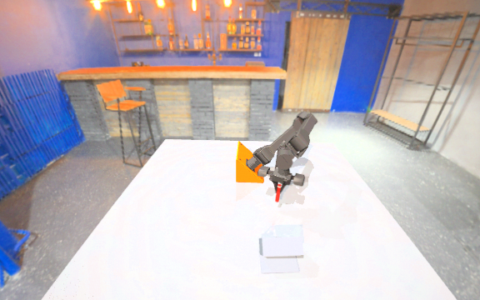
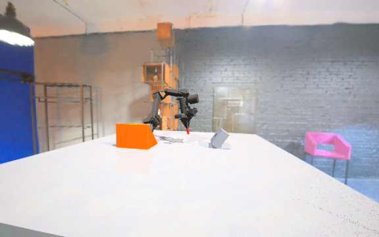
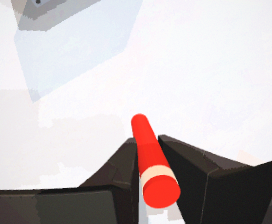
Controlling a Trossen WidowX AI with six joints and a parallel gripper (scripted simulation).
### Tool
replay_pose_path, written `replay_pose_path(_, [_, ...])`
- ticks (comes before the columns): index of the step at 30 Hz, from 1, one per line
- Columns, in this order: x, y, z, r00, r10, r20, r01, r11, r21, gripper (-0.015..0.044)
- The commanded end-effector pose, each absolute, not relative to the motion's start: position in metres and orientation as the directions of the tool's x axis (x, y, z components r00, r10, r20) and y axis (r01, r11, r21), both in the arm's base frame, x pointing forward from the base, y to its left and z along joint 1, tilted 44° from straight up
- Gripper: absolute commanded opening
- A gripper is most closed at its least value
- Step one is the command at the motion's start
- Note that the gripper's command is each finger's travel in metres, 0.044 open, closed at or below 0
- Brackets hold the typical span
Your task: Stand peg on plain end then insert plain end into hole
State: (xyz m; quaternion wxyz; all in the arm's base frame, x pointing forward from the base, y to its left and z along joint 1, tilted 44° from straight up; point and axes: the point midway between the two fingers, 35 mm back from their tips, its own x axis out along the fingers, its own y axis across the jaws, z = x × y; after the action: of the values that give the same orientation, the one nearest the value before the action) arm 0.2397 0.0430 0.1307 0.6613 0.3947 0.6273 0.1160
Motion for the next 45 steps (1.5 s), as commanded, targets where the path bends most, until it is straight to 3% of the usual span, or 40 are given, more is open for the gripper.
replay_pose_path(1, [0.241, 0.042, 0.128, 0.210, 0.639, -0.740, 0.350, 0.657, 0.667, 0.0000])
replay_pose_path(45, [0.273, 0.028, 0.111, 0.454, 0.567, -0.687, 0.365, 0.586, 0.724, 0.0000])
